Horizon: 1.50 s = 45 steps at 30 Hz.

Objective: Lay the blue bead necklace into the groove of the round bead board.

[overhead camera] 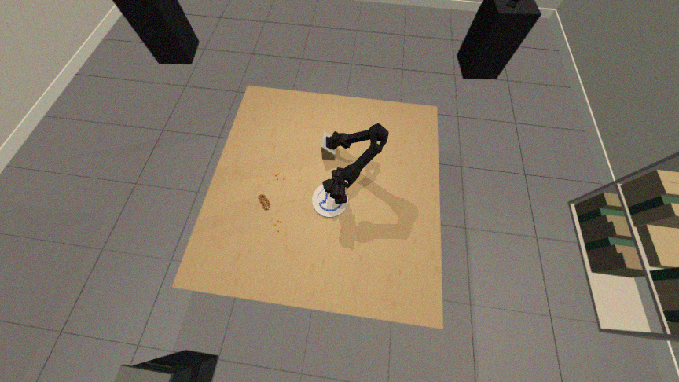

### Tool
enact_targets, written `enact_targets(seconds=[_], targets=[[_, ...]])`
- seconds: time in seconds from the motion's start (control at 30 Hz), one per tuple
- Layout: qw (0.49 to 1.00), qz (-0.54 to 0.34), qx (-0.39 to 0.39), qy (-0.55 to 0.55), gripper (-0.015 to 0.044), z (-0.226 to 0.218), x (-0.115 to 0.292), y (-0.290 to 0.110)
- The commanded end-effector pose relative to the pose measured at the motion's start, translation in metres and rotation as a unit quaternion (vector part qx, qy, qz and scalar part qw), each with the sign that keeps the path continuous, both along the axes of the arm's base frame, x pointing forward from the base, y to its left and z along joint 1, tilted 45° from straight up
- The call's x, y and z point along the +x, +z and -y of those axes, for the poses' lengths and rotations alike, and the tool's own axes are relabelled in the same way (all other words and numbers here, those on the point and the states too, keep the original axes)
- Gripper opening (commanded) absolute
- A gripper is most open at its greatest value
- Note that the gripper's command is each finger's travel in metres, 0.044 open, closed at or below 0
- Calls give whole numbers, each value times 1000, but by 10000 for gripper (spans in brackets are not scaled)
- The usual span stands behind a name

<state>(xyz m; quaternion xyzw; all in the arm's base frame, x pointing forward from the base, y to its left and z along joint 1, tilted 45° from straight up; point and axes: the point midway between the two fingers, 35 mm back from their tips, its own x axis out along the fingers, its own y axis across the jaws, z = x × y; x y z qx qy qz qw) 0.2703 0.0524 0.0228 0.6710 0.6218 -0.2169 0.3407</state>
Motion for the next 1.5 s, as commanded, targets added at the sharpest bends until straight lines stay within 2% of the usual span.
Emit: enact_targets(seconds=[0.0, 0.33, 1.0, 1.23, 1.4, 1.47], targets=[[1000, 1, 0, 0, 184, 0, 0, 0], [1000, -2, 1, 0, 440, 1, -1, 1], [1000, -2, 2, 0, 440, 3, -2, 4], [994, 73, -14, 78, 256, 33, -1, 19], [994, 76, -14, 81, 125, 33, -2, 19], [994, 76, -14, 81, 120, 33, -1, 19]])
